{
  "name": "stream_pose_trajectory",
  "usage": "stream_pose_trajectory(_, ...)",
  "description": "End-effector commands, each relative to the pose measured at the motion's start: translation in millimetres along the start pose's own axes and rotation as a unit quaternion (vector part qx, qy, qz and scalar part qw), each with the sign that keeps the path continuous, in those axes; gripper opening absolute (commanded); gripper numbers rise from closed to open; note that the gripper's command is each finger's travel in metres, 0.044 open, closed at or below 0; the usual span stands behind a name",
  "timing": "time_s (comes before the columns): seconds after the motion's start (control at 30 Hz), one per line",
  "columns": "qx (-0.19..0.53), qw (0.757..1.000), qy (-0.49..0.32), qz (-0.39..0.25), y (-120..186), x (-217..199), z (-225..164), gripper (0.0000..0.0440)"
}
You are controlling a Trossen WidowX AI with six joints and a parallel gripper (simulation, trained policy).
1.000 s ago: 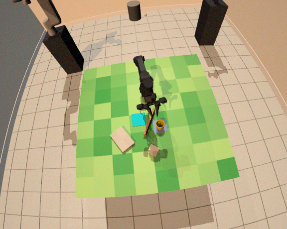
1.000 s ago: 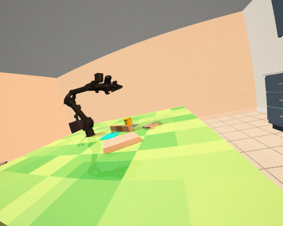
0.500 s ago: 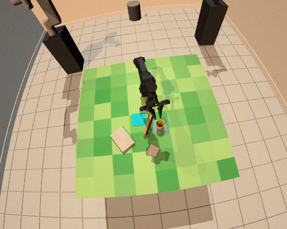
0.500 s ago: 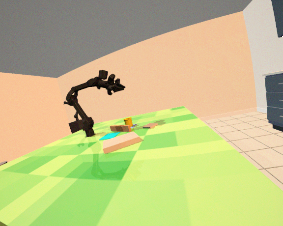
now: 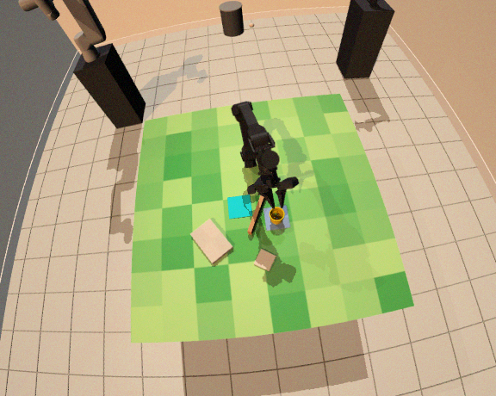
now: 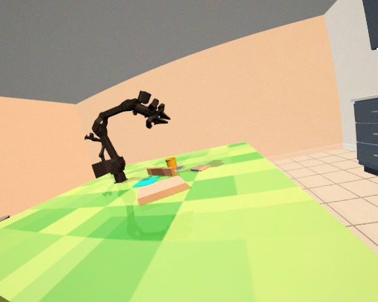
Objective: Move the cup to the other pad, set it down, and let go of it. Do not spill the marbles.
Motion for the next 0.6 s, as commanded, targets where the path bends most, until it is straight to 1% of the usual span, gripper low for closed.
stream_pose_trajectory(0.0, 0.018, 1.0, -0.019, -0.01, -3.7, 2.3, -1.4, 0.0156)
stream_pose_trajectory(0.27, 0.062, 0.995, -0.067, -0.046, -12.8, 6.5, -5.5, 0.0154)
stream_pose_trajectory(0.57, 0.105, 0.984, -0.111, -0.096, -23.5, 7.2, -11.9, 0.0146)
Point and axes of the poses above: the point midway between the two fingers, 35 mm back from their tips, its own y axis back along the fingers, its own x axis across the jaws, z = x × y, the point moved 7 cm from there along y, back along the fingers
